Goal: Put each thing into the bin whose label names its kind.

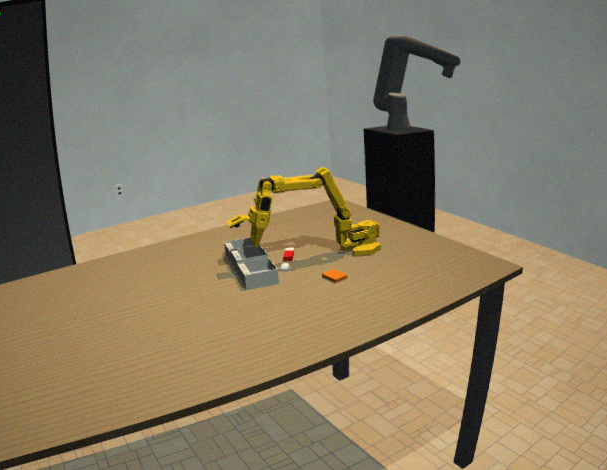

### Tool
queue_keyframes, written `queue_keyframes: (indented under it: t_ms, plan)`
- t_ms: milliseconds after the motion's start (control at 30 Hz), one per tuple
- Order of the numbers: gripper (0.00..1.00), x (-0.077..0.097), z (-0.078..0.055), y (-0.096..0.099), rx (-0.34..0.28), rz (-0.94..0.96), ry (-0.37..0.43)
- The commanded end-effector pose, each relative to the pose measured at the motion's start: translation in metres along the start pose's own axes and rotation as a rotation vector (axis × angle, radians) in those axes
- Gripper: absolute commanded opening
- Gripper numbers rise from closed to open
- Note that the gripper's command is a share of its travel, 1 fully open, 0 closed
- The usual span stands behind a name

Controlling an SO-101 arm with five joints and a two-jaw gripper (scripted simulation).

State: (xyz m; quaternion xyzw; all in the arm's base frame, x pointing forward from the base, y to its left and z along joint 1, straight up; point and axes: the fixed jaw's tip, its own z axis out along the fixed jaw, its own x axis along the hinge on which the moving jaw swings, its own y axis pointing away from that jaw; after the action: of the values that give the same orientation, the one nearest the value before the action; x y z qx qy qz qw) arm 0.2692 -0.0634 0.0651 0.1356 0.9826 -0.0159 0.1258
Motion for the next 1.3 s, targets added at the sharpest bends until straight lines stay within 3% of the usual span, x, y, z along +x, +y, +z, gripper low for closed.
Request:
queue_keyframes:
  t_ms: [0,233,433,500,700,900,1267]
  plan:
    - [0.23,-0.011,-0.018,-0.002,0.0,-0.001,-0.08]
    - [0.23,0.003,-0.034,0.007,-0.009,-0.043,-0.072]
    - [0.23,0.038,-0.063,0.022,-0.028,-0.133,-0.055]
    - [0.23,0.038,-0.063,0.022,-0.028,-0.133,-0.055]
    - [0.23,0.079,-0.082,0.03,-0.046,-0.223,-0.039]
    - [0.23,0.099,-0.087,0.031,-0.054,-0.264,-0.032]
    - [0.23,0.1,-0.087,0.031,-0.055,-0.267,-0.031]
